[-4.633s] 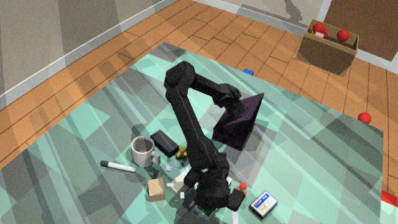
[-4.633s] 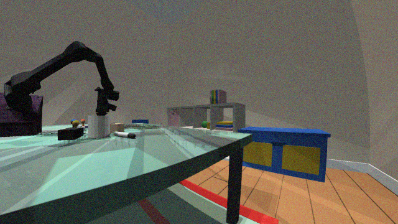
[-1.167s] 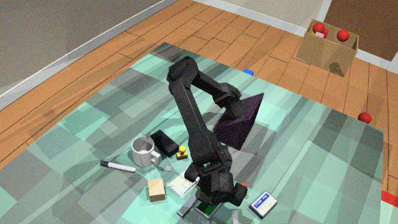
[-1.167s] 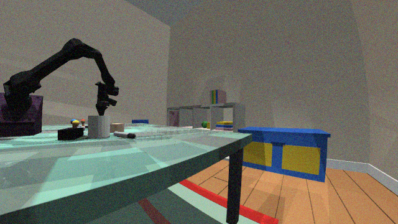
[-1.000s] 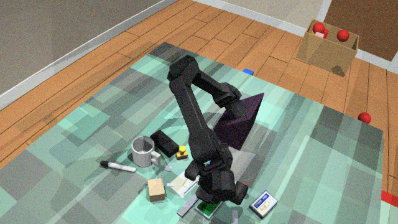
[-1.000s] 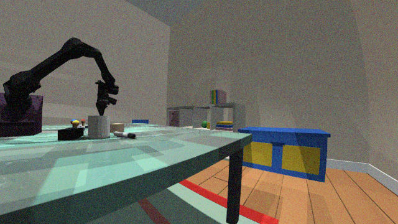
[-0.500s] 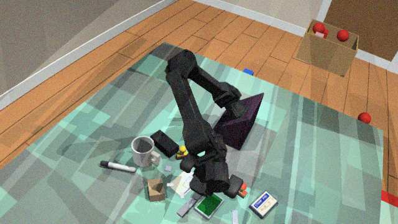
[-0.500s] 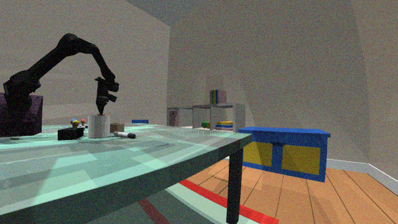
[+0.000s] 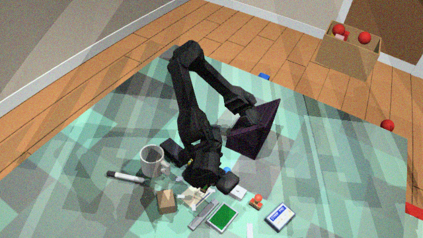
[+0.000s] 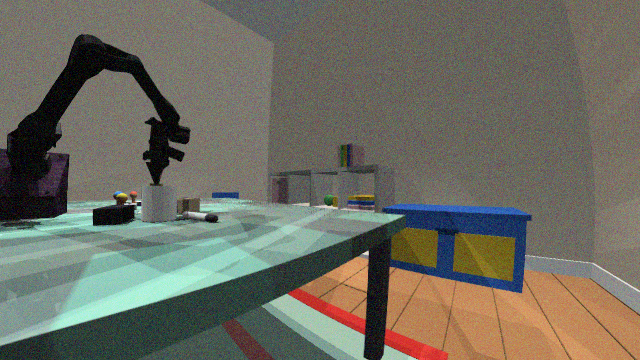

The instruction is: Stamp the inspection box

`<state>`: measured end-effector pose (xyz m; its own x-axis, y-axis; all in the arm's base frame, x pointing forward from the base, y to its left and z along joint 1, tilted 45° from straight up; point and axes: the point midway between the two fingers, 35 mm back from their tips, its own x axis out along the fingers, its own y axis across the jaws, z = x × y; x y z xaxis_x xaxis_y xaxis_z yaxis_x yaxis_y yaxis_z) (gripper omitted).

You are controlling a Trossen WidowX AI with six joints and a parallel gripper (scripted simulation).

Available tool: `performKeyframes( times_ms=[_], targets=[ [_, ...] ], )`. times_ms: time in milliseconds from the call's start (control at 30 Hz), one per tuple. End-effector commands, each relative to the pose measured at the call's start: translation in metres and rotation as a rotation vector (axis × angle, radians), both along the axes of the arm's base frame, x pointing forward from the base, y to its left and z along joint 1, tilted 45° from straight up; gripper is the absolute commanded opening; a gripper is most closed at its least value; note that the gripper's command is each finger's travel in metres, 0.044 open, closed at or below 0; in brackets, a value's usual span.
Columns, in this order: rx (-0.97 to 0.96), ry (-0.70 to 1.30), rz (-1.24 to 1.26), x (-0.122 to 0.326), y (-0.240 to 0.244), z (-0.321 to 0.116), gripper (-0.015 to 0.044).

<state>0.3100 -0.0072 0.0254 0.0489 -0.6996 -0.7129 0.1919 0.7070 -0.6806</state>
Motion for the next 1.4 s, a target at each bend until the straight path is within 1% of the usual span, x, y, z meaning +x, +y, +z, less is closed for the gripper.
performKeyframes(
  times_ms=[0, 1367],
  targets=[
    [-0.003, -0.029, -0.028, -0.009, -0.012, 0.01, 0.0],
    [0.0, -0.037, -0.029, -0.008, -0.03, -0.006, 0.0]
  ],
)
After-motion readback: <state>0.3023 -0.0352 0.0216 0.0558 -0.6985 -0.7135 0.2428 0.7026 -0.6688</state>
